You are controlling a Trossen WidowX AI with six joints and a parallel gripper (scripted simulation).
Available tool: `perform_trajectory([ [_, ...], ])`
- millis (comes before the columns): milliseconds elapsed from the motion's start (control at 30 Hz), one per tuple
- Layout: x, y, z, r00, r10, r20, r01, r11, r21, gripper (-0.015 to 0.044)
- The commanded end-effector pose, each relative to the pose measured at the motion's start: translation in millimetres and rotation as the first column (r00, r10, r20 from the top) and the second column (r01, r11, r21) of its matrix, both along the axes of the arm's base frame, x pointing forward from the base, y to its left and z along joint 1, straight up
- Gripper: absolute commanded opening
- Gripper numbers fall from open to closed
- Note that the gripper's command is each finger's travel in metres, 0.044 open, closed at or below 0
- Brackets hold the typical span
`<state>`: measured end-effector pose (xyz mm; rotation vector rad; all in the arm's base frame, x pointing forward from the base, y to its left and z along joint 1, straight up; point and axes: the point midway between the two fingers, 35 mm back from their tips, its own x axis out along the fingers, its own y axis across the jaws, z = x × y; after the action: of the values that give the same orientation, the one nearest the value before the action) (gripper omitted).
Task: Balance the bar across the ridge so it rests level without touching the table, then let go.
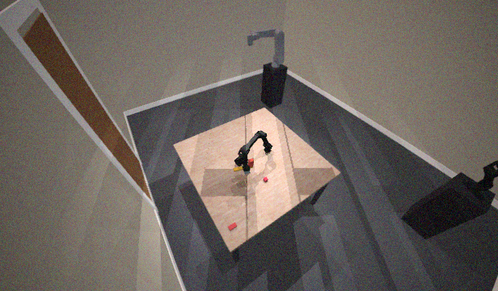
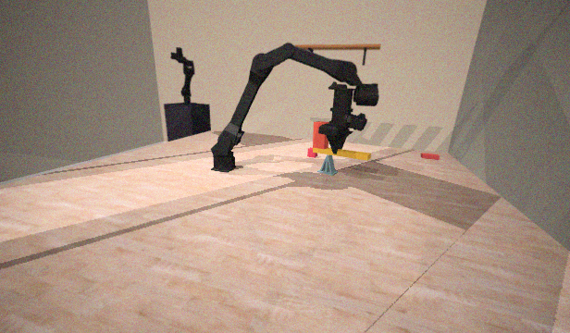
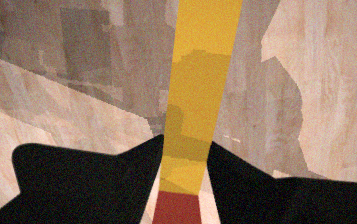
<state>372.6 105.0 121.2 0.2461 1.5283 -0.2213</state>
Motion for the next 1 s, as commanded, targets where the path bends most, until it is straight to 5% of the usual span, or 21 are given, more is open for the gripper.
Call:
perform_trajectory([
  [0,0.6,-0.2,-1.0,1.000,0.003,0.003,-0.003,1.000,-0.001,0.0000],
  [967,0.8,-0.4,-3.4,1.000,0.003,0.003,-0.003,1.000,-0.001,0.0000],
])
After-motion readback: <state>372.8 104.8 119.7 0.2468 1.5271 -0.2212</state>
